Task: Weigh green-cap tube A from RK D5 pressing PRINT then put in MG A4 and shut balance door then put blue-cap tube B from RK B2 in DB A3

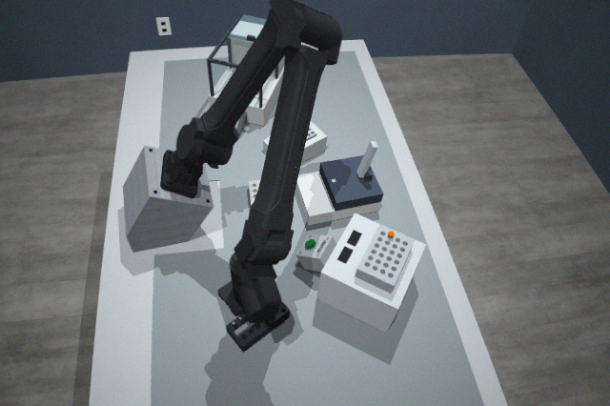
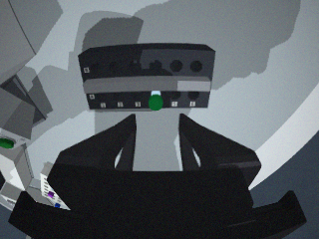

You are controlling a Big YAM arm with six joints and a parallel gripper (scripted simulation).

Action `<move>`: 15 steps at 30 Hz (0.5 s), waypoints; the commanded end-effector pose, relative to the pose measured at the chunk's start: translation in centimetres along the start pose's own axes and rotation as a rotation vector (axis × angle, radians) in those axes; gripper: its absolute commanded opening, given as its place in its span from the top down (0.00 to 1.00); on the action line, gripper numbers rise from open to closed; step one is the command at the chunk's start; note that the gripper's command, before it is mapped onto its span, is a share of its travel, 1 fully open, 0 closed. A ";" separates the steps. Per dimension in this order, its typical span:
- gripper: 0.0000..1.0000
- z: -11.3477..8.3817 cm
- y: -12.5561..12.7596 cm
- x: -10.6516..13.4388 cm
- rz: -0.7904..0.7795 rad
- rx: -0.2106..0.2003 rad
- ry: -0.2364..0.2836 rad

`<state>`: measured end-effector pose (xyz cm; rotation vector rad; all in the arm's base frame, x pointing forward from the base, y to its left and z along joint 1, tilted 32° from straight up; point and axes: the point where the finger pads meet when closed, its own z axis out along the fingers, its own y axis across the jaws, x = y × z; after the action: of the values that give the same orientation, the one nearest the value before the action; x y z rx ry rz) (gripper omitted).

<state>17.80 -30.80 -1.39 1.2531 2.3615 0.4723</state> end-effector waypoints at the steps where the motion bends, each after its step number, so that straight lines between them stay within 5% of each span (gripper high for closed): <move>1: 0.64 -2.3 -0.4 -2.2 -0.027 0.013 -0.051; 15: 0.64 -3.9 -0.4 -2.1 -0.027 0.014 -0.051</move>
<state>16.75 -31.01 0.40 1.2507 2.3614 0.4703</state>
